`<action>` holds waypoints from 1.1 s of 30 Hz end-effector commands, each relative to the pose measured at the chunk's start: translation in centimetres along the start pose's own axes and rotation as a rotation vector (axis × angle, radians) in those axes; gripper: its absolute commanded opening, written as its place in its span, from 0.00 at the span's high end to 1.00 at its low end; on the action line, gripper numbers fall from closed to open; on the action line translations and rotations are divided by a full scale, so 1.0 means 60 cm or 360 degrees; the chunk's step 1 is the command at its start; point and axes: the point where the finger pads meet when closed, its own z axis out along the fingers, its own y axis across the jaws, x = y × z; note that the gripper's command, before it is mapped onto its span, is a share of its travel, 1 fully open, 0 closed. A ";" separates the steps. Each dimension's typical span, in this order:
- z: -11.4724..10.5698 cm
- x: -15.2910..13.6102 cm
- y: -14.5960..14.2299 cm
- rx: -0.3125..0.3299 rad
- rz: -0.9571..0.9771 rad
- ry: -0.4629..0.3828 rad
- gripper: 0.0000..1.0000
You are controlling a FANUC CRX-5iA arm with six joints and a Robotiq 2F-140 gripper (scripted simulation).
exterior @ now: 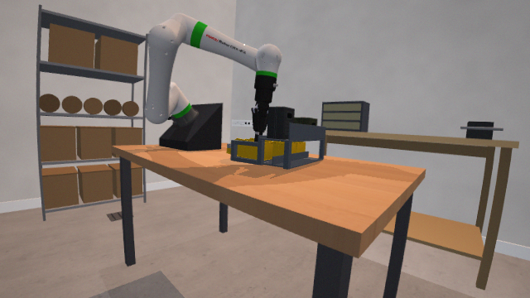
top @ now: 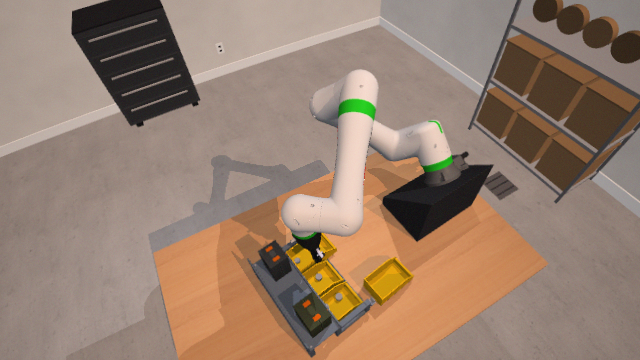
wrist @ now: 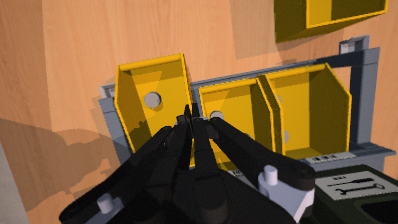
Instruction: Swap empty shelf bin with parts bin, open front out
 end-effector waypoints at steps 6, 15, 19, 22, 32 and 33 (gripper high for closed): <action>-0.002 -0.001 0.000 0.0000 0.0000 -0.0003 0.90; 0.001 0.000 0.000 0.0000 0.0000 -0.0037 0.90; 0.002 0.001 0.000 0.0000 0.0000 -0.0051 0.90; 0.002 0.001 0.000 0.0000 0.0000 -0.0052 0.90; 0.002 0.001 0.000 0.0000 0.0000 -0.0052 0.90; 0.002 0.001 0.000 0.0000 0.0000 -0.0052 0.85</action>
